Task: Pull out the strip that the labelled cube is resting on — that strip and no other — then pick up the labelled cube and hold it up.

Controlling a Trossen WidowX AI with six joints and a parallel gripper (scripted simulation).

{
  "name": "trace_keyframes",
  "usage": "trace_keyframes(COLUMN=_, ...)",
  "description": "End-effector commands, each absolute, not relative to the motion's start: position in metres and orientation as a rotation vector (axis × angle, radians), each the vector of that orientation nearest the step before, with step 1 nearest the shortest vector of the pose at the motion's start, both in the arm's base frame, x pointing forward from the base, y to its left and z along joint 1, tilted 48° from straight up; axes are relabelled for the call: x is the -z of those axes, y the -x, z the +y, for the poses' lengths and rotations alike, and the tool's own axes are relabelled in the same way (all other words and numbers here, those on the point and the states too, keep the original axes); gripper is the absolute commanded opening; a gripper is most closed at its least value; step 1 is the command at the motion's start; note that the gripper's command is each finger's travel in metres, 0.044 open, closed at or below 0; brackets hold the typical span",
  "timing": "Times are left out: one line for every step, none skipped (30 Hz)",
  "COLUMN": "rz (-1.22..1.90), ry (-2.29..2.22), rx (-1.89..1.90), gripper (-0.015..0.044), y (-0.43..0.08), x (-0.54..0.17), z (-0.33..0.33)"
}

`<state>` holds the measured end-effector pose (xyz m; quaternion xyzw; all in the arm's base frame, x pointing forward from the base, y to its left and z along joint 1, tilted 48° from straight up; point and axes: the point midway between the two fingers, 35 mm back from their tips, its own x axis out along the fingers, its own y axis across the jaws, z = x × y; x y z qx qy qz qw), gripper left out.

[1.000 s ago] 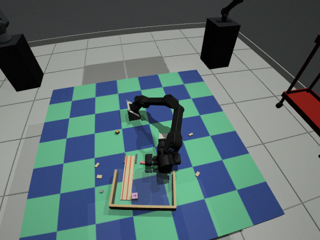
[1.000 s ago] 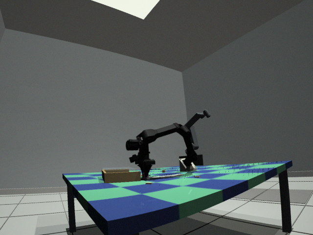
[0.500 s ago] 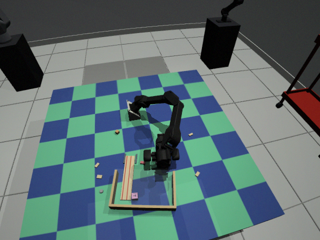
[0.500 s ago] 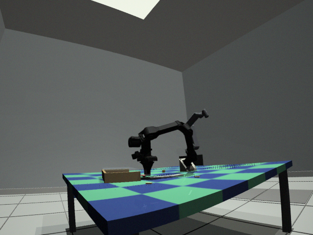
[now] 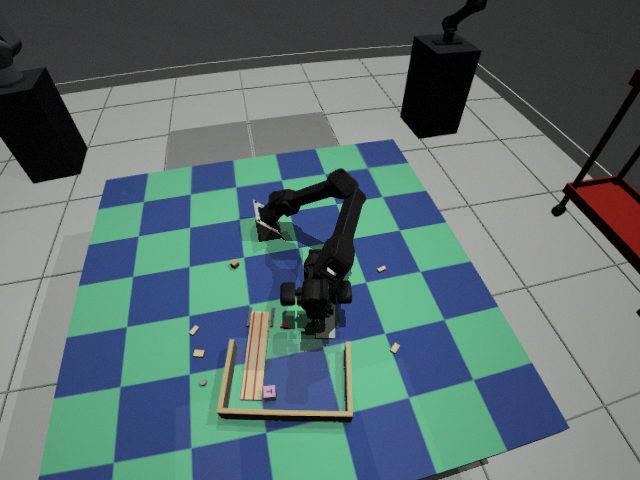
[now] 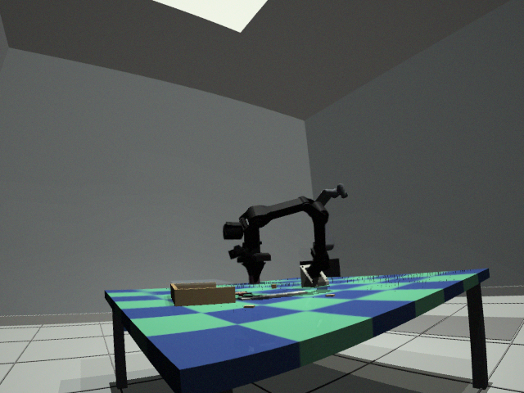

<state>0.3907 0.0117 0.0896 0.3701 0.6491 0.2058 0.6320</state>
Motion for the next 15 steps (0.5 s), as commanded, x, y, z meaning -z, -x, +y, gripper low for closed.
trace_keyframes(rz=1.496, ry=-0.846, rx=-0.468, gripper=0.0, y=-0.378, x=-0.086, z=0.01)
trace_keyframes(rz=1.496, ry=-0.846, rx=-0.467, gripper=0.0, y=-0.375, x=-0.085, z=0.009)
trace_keyframes(rz=1.496, ry=-0.846, rx=-0.467, gripper=0.0, y=-0.371, x=-0.085, z=0.008)
trace_keyframes(rz=1.497, ry=-0.846, rx=-0.467, gripper=0.0, y=-0.368, x=-0.084, z=0.008)
trace_keyframes(rz=1.497, ry=-0.846, rx=-0.467, gripper=0.0, y=-0.365, x=-0.084, z=0.007)
trace_keyframes(rz=1.497, ry=-0.846, rx=-0.467, gripper=0.0, y=-0.361, x=-0.083, z=0.007)
trace_keyframes(rz=1.497, ry=-0.846, rx=-0.467, gripper=0.0, y=-0.358, x=-0.082, z=0.006)
trace_keyframes(rz=1.497, ry=-0.846, rx=-0.466, gripper=0.0, y=-0.355, x=-0.082, z=0.006)
trace_keyframes(rz=1.497, ry=-0.846, rx=-0.466, gripper=0.0, y=-0.351, x=-0.081, z=0.006)
trace_keyframes(rz=1.498, ry=-0.846, rx=-0.466, gripper=0.0, y=-0.348, x=-0.08, z=0.005)
trace_keyframes(rz=1.498, ry=-0.846, rx=-0.466, gripper=0.0, y=-0.344, x=-0.08, z=0.005)
trace_keyframes(rz=1.498, ry=-0.846, rx=-0.466, gripper=0.0, y=-0.341, x=-0.079, z=0.005)
trace_keyframes(rz=1.498, ry=-0.846, rx=-0.466, gripper=0.0, y=-0.337, x=-0.078, z=0.005)
trace_keyframes(rz=1.498, ry=-0.846, rx=-0.466, gripper=0.0, y=-0.334, x=-0.078, z=0.004)
trace_keyframes(rz=1.498, ry=-0.846, rx=-0.466, gripper=0.0, y=-0.33, x=-0.077, z=0.004)
